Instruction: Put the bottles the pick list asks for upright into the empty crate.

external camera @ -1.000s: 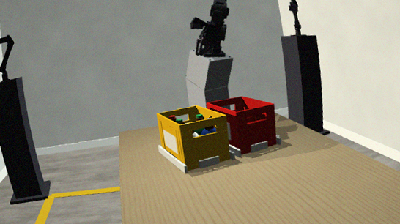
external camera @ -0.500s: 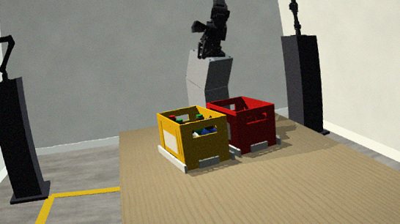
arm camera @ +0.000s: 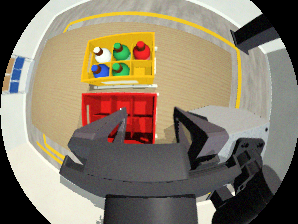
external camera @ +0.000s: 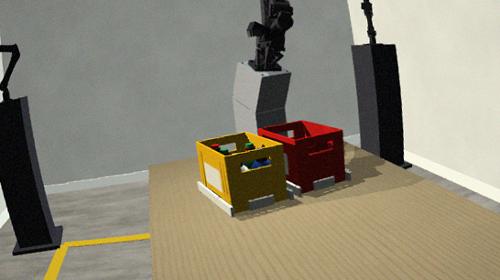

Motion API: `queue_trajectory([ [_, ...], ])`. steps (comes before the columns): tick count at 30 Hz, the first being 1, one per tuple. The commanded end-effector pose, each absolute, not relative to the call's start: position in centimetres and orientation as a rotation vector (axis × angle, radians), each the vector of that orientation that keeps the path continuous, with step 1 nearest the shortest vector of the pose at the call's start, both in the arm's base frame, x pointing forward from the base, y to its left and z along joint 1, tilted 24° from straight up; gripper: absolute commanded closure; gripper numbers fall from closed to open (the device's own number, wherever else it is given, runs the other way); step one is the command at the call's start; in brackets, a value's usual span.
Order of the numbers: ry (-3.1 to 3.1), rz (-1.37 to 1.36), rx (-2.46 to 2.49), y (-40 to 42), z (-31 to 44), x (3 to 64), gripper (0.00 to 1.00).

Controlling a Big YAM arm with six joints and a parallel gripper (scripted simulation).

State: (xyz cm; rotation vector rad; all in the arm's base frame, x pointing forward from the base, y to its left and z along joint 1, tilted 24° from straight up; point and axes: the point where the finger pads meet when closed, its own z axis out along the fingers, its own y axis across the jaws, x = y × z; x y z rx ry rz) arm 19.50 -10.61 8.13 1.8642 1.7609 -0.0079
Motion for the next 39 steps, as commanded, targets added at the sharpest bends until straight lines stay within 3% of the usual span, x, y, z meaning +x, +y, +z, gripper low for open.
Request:
queue_trajectory([
  [1, 1.751, 0.026, 1.841, -9.7, 11.2, 22.2, 0.39],
  [39, 2.205, 0.245, 1.452, 4.0, 16.3, 31.8, 0.39],
])
